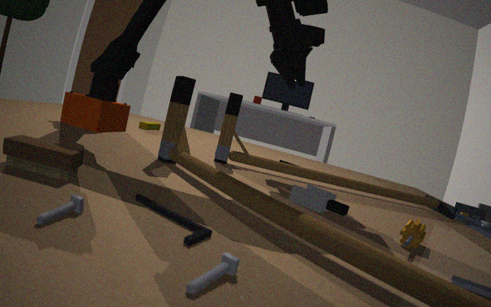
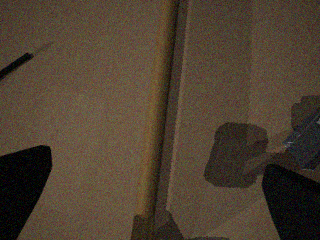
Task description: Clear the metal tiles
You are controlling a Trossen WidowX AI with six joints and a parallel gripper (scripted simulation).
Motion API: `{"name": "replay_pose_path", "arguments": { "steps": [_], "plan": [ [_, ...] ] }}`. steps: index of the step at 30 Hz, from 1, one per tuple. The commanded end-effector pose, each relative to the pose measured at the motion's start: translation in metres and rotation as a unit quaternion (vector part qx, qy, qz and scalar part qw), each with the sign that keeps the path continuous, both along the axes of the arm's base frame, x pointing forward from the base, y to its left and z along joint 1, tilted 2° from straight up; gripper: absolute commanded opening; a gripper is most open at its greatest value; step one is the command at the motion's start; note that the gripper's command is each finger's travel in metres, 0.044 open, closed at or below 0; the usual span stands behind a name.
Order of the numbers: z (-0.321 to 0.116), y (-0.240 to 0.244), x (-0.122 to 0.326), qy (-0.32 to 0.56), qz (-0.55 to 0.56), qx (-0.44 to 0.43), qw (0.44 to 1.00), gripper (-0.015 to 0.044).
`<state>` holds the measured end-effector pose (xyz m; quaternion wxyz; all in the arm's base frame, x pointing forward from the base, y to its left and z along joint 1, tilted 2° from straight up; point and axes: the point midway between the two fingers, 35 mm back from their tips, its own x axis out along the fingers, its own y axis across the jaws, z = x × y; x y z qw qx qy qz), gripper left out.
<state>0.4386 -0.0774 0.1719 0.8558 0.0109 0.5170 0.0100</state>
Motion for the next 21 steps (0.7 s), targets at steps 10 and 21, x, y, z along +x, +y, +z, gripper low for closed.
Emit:
{"name": "replay_pose_path", "arguments": {
  "steps": [10,21],
  "plan": [
    [0.008,-0.001,-0.031,-0.024,-0.003,0.000,1.000,0.0440],
    [0.011,-0.001,-0.057,-0.041,-0.008,0.000,0.999,0.0440]
  ]
}}
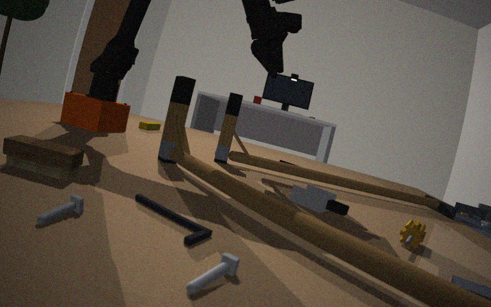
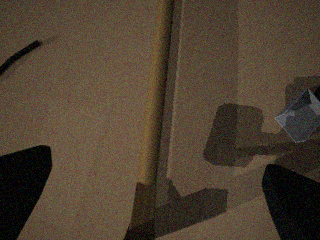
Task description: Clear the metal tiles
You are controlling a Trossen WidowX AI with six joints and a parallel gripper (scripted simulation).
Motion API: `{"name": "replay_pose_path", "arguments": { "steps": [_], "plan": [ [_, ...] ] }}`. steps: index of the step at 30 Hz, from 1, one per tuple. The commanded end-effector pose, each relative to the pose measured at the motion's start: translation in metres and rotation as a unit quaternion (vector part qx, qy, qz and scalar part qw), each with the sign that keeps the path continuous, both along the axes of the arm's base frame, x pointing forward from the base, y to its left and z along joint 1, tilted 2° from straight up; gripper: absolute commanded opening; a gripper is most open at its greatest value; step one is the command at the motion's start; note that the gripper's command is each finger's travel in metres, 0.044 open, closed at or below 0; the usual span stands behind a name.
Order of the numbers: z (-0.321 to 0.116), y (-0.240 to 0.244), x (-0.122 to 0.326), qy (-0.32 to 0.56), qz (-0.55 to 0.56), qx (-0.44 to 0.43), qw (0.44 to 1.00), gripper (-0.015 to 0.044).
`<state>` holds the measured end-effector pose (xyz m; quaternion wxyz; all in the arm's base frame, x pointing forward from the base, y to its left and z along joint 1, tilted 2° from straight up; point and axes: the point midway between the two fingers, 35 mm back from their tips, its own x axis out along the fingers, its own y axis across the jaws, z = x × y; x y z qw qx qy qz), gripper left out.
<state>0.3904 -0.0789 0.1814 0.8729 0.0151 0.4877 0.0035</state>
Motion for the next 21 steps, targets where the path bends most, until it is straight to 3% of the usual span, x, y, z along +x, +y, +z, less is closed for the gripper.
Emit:
{"name": "replay_pose_path", "arguments": {
  "steps": [1,21],
  "plan": [
    [0.001,0.000,-0.011,-0.009,0.000,0.000,1.000,0.0440],
    [-0.004,0.004,-0.056,-0.042,-0.005,-0.003,0.999,0.0440]
  ]
}}
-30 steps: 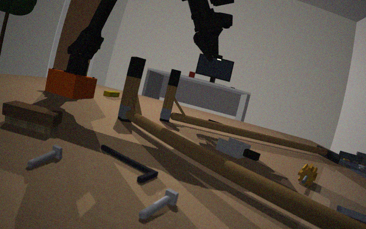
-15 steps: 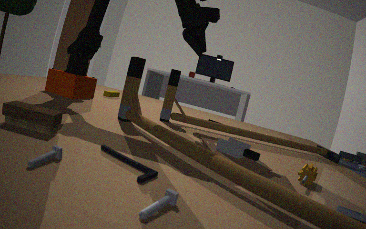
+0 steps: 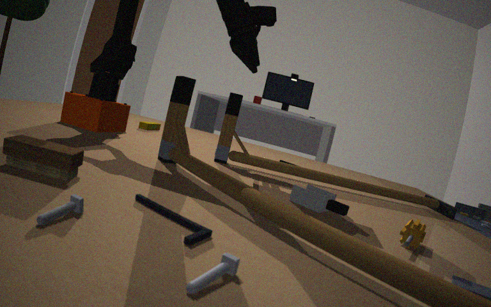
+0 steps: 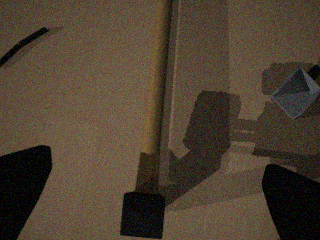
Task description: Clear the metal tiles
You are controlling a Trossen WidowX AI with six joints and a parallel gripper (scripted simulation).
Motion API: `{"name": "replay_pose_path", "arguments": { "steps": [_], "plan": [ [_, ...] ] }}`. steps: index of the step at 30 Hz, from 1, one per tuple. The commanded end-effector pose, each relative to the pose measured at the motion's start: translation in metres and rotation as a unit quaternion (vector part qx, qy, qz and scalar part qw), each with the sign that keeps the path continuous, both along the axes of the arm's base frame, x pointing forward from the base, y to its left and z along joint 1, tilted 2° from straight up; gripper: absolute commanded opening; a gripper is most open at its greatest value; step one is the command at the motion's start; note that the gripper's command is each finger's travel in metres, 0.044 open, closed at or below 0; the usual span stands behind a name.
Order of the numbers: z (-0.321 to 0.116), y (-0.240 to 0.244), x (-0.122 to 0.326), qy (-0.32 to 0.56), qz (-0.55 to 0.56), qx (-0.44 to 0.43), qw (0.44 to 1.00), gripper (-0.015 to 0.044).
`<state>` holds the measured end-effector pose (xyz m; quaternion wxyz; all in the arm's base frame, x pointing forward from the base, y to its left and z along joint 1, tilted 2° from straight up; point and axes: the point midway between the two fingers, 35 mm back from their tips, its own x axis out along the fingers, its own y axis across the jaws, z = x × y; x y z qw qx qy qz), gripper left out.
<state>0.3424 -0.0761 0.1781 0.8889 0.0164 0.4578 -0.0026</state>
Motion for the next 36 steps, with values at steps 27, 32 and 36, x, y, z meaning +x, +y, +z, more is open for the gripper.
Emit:
{"name": "replay_pose_path", "arguments": {
  "steps": [27,32,36],
  "plan": [
    [-0.026,0.007,-0.057,-0.042,-0.007,-0.006,0.999,0.0440],
    [-0.043,0.008,-0.056,-0.042,-0.007,-0.006,0.999,0.0440],
    [-0.056,0.009,-0.055,-0.042,-0.007,-0.006,0.999,0.0440]
  ]
}}
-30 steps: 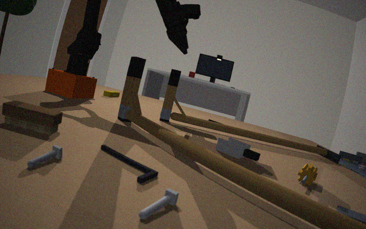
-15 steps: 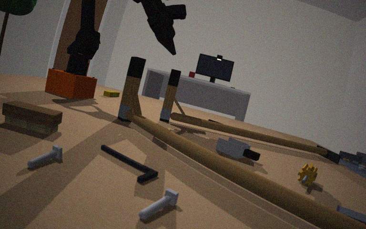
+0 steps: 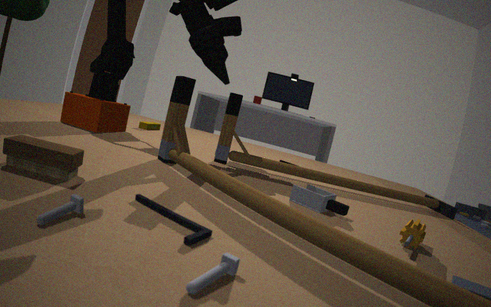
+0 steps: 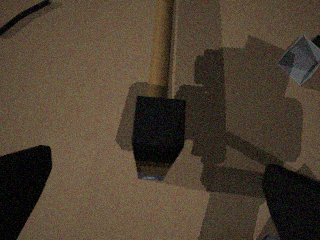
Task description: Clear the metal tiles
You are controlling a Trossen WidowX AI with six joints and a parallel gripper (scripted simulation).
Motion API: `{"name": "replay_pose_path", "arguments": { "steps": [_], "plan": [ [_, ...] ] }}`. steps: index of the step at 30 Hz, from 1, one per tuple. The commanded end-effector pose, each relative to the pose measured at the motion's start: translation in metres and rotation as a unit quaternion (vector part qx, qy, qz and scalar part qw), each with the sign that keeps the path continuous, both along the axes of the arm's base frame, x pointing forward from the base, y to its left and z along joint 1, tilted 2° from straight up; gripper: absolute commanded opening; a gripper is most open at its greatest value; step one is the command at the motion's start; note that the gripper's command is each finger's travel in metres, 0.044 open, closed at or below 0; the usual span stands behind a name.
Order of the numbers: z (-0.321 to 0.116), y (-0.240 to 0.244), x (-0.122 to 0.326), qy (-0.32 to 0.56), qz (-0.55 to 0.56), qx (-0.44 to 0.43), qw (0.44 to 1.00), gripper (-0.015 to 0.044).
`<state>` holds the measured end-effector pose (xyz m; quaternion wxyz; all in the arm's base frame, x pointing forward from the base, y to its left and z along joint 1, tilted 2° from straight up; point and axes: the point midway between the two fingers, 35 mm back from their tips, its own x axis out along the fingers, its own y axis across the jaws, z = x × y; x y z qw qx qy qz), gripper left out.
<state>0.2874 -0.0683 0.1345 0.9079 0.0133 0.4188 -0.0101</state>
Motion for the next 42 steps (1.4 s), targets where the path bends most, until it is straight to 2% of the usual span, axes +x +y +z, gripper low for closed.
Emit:
{"name": "replay_pose_path", "arguments": {
  "steps": [1,42],
  "plan": [
    [-0.015,0.001,0.000,0.001,-0.001,0.001,1.000,0.0440],
    [-0.060,-0.001,0.040,0.000,-0.001,0.001,1.000,0.0440]
  ]
}}
